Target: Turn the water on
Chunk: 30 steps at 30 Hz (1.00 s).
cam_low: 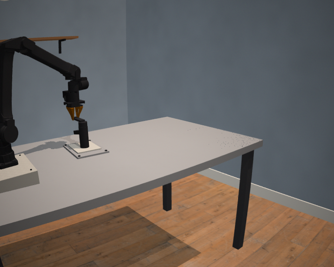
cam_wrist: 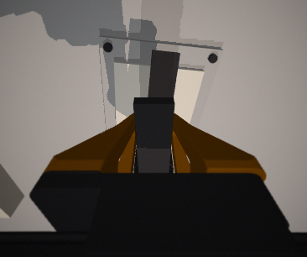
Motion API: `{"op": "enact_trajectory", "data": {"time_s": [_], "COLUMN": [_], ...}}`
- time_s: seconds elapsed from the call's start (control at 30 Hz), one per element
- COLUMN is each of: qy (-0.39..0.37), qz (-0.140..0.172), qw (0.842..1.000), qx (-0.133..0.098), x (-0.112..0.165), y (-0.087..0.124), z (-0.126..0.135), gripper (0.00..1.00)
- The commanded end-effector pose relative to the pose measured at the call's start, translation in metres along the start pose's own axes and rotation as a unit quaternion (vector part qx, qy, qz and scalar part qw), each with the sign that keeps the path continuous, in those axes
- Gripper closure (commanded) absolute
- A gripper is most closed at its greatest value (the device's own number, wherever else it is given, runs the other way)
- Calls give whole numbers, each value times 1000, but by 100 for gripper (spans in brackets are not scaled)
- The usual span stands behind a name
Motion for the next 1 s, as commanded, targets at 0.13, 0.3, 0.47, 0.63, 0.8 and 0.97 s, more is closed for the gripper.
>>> {"op": "enact_trajectory", "data": {"time_s": [0.13, 0.3, 0.47, 0.63, 0.8, 0.97], "qy": [-7, -9, -10, -10, -10, -10], "qz": [2, 2, 3, 3, 3, 3], "qw": [1000, 1000, 1000, 1000, 1000, 1000], "qx": [-5, -5, -6, -6, -6, -6], "x": [6, 6, 6, 6, 6, 6], "y": [-5, -5, -5, -5, -5, -5], "z": [1, 1, 2, 2, 2, 2], "gripper": [100, 100, 100, 100, 100, 100]}}
Point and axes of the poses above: the point where the finger pads meet when closed, its own y axis back along the fingers, its own z axis across the jaws, x = y × z, the point moved 7 cm from there along y, back along the fingers, and after that the axes turned 3 degrees about -y, right-handed, at the moved point
